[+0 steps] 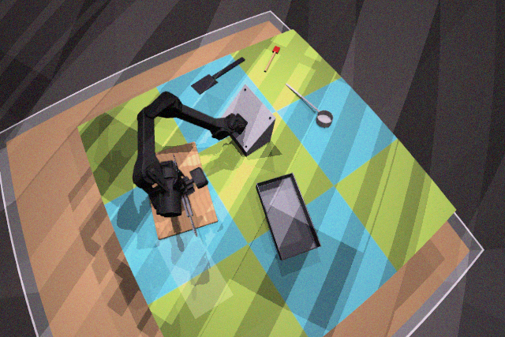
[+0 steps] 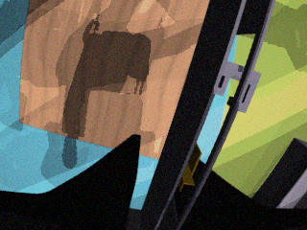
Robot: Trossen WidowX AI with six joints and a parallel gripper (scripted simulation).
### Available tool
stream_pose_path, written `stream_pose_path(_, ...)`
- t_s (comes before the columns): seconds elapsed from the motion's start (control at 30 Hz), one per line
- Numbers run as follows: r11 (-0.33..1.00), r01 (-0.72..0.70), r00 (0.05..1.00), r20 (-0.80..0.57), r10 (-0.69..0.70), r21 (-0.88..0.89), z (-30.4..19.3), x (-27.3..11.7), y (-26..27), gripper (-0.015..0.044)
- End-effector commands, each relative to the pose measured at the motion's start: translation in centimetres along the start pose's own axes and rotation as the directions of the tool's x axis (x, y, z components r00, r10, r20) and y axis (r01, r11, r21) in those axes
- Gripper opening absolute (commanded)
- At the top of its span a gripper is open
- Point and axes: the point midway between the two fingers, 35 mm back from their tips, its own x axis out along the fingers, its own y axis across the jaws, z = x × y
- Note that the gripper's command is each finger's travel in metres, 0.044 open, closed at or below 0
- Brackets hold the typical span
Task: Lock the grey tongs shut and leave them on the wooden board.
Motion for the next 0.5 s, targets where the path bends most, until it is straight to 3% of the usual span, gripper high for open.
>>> stream_pose_path(0.0, 0.995, -0.002, 1.0, -0.003, 0.002, 0.104, 2.0, -0.3, 0.8, -0.015)
stream_pose_path(0.47, 0.915, -0.047, 0.999, 0.006, 0.048, 0.4, 8.5, -1.8, 2.3, -0.015)
